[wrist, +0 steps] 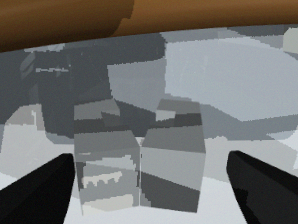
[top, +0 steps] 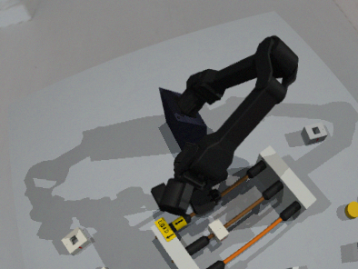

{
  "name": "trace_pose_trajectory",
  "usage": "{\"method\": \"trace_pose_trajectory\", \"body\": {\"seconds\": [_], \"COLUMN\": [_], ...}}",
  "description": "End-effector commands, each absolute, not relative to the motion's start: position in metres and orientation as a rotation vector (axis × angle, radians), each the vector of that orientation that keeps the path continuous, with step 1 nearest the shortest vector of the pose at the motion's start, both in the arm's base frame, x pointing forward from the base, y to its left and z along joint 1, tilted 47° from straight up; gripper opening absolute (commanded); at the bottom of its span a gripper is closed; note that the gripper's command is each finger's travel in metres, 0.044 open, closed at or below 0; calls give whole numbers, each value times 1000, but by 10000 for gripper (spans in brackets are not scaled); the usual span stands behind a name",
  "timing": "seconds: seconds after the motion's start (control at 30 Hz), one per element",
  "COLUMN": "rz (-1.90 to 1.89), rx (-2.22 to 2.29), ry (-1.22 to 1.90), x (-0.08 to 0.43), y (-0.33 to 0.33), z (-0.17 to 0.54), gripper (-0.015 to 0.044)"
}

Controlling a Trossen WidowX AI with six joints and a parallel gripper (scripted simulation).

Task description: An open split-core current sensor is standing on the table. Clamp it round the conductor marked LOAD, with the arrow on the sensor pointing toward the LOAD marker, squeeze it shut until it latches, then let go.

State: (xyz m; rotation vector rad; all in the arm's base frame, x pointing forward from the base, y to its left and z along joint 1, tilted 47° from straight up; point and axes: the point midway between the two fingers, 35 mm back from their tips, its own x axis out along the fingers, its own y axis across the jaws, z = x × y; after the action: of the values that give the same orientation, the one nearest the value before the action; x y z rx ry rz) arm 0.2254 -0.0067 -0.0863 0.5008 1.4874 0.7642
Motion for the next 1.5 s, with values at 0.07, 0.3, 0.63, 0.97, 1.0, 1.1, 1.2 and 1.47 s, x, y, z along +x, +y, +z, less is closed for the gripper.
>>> {"method": "trace_pose_trajectory", "body": {"seconds": [0.07, 0.3, 0.63, 0.97, 1.0, 1.1, 1.2, 1.47], "rz": [764, 764, 756, 757, 758, 760, 760, 910], "rx": [500, 500, 500, 506, 508, 511, 511, 342], "ry": [1487, 1487, 1492, 1497, 1498, 1498, 1498, 1395], "x": [226, 226, 236, 237, 236, 234, 234, 241], "y": [-7, -7, -41, -86, -91, -101, -101, -91], "z": [-86, -86, -60, -16, -10, 1, 2, 12], "gripper": [269, 222, 0, 0, 0, 0, 0, 0]}}
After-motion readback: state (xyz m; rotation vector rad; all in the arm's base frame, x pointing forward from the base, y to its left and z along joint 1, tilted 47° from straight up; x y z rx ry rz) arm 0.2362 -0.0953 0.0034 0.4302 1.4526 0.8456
